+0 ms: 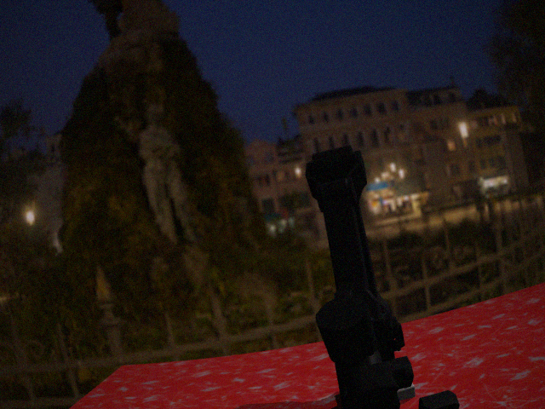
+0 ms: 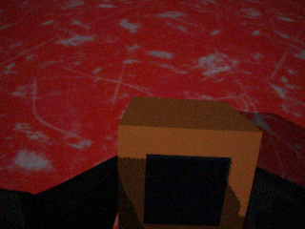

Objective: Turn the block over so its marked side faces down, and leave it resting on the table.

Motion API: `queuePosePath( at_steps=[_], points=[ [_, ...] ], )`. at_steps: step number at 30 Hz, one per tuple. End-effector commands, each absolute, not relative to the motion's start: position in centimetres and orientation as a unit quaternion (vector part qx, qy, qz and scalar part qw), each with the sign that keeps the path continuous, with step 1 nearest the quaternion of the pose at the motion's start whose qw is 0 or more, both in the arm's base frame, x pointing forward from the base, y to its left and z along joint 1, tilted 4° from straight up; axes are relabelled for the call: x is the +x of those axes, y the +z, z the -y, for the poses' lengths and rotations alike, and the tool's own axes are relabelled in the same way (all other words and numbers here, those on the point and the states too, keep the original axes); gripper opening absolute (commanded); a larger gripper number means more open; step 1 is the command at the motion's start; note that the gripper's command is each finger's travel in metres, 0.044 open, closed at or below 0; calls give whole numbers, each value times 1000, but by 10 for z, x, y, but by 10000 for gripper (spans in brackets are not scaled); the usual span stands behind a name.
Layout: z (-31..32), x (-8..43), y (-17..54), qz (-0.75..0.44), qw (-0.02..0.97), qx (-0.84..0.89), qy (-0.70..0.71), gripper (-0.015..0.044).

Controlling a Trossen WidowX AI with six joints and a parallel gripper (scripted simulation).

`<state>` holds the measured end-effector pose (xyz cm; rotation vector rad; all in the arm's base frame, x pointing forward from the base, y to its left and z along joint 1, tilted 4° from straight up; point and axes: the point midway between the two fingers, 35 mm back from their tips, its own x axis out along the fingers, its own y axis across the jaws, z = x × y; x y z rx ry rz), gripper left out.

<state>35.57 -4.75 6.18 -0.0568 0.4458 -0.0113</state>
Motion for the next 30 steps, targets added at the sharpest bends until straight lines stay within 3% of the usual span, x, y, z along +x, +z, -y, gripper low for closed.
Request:
queuePosePath(
  at_steps=[1, 4, 21, 30],
  points=[
    [47, 356, 63, -217, 976, -26, -3, 0],
    [47, 356, 63, -217, 976, -26, -3, 0],
    [47, 356, 63, -217, 976, -26, -3, 440],
    [47, 356, 63, -217, 976, -26, -3, 440]
  ],
)
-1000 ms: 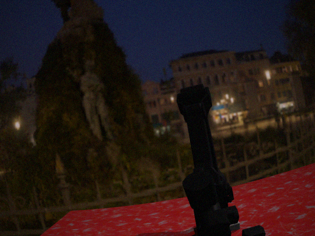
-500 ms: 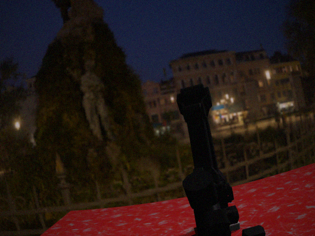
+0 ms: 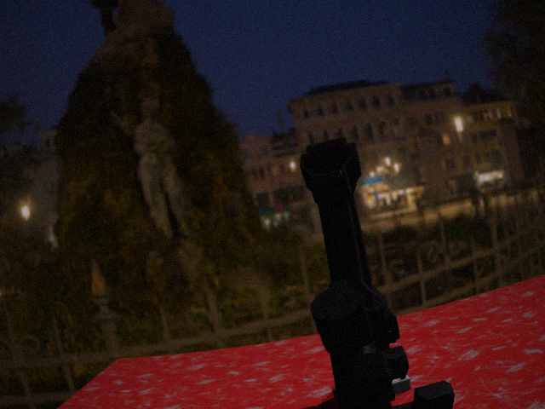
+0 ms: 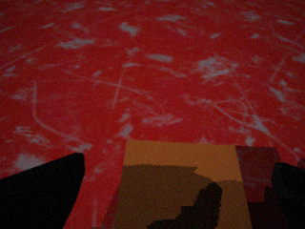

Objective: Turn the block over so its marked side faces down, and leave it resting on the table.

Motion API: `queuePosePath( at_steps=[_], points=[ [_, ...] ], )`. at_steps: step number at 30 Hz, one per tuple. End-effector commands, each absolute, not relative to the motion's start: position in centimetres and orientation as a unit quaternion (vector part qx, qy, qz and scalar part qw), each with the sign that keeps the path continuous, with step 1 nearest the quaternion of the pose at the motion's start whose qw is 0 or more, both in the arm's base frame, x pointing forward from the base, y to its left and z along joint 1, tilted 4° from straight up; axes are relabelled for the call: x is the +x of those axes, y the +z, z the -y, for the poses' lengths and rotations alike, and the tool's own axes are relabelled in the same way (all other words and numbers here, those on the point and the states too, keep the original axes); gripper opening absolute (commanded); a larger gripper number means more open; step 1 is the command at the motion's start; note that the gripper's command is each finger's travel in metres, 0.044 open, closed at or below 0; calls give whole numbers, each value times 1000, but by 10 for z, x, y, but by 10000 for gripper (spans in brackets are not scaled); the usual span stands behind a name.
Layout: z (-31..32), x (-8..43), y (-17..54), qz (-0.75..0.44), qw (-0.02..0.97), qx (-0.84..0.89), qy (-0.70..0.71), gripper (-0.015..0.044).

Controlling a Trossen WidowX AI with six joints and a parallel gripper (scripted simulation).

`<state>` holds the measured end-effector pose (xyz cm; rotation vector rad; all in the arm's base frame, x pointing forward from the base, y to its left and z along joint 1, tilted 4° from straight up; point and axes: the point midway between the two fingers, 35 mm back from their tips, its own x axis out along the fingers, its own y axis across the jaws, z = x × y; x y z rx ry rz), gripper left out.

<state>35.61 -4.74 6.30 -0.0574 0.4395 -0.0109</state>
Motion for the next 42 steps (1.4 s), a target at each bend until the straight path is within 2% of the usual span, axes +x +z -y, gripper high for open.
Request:
queuePosePath(
  at_steps=[1, 25, 32, 39, 42],
  points=[
    [47, 356, 63, -217, 976, -26, -3, 440],
    [47, 357, 63, -220, 975, -26, -4, 440],
    [49, 368, 81, -337, 941, -21, -8, 440],
    [44, 338, 126, -460, 887, -24, -10, 440],
    [43, 333, 132, -472, 881, -25, -10, 440]
  ],
)
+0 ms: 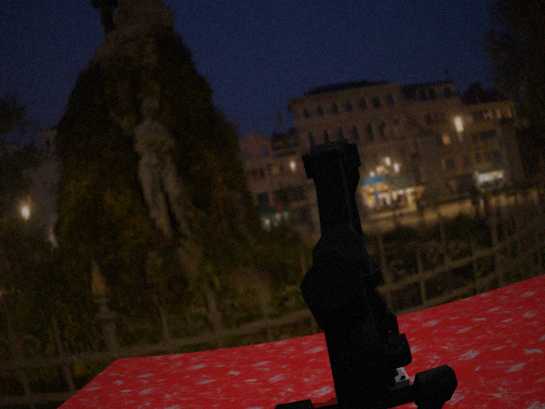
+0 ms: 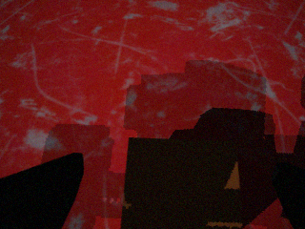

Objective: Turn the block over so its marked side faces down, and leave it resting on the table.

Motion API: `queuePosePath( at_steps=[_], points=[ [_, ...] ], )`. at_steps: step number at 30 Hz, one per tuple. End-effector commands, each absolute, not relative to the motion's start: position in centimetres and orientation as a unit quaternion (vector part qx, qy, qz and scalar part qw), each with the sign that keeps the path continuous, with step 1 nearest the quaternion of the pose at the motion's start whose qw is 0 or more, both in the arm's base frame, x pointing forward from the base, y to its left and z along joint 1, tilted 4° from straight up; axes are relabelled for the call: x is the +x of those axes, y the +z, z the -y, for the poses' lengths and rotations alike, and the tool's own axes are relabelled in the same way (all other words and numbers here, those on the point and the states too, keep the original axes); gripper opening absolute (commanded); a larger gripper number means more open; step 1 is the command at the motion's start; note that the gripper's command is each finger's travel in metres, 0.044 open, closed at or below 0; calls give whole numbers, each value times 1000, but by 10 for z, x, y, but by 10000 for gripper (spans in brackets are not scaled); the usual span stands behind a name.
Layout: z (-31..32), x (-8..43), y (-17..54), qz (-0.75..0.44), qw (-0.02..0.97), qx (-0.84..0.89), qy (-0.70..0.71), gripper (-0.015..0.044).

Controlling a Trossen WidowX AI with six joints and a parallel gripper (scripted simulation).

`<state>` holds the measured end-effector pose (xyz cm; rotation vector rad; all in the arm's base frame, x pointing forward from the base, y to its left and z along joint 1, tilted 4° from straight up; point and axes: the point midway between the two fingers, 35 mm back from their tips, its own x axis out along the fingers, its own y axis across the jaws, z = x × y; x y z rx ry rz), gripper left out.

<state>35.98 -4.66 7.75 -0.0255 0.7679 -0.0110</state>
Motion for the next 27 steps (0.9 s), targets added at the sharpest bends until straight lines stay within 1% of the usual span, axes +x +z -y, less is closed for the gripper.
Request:
queuePosePath(
  at_steps=[1, 14, 27],
  points=[
    [43, 333, 132, -472, 881, -25, -10, 440],
    [43, 334, 132, -474, 880, -24, -10, 440],
    [43, 363, 153, -639, 769, -19, -14, 440]
  ],
)
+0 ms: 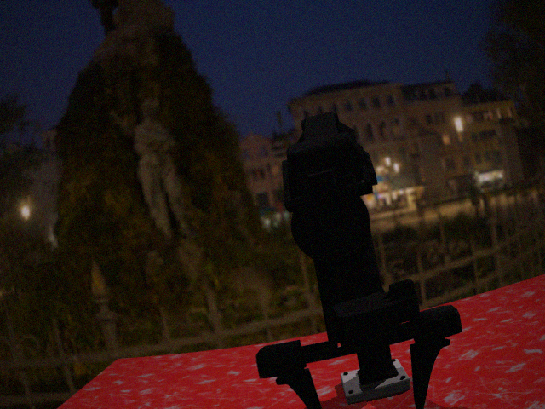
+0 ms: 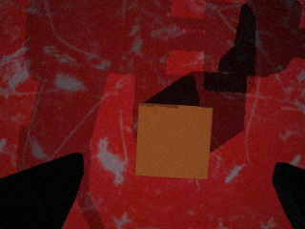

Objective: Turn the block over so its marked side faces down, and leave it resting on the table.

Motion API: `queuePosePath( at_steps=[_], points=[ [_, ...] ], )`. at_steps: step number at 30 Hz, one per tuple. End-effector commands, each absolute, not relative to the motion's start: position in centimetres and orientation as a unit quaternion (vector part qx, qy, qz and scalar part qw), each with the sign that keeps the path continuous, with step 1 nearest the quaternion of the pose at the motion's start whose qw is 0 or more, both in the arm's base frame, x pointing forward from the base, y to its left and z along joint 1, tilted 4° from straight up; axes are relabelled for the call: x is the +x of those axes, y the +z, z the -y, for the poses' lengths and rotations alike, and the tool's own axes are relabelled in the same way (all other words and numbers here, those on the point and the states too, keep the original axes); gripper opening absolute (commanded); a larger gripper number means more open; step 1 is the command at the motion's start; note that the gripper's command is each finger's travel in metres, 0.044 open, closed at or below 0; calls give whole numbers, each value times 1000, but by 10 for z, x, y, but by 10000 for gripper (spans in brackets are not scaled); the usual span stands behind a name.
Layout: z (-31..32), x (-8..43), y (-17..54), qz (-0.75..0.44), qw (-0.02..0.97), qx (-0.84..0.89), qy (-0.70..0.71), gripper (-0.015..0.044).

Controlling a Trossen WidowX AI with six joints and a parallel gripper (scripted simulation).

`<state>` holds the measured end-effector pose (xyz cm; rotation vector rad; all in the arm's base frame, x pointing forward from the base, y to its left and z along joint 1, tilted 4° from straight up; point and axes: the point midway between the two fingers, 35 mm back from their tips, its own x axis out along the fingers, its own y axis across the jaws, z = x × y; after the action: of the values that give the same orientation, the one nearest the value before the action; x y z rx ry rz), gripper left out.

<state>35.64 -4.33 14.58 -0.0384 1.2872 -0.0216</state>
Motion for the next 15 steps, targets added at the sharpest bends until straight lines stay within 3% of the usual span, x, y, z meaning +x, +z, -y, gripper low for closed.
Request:
queuePosePath(
  at_steps=[1, 15],
  points=[
    [43, 364, 154, -651, 759, -19, -15, 440],
    [45, 369, 122, -681, 732, -21, -16, 440]
  ],
)
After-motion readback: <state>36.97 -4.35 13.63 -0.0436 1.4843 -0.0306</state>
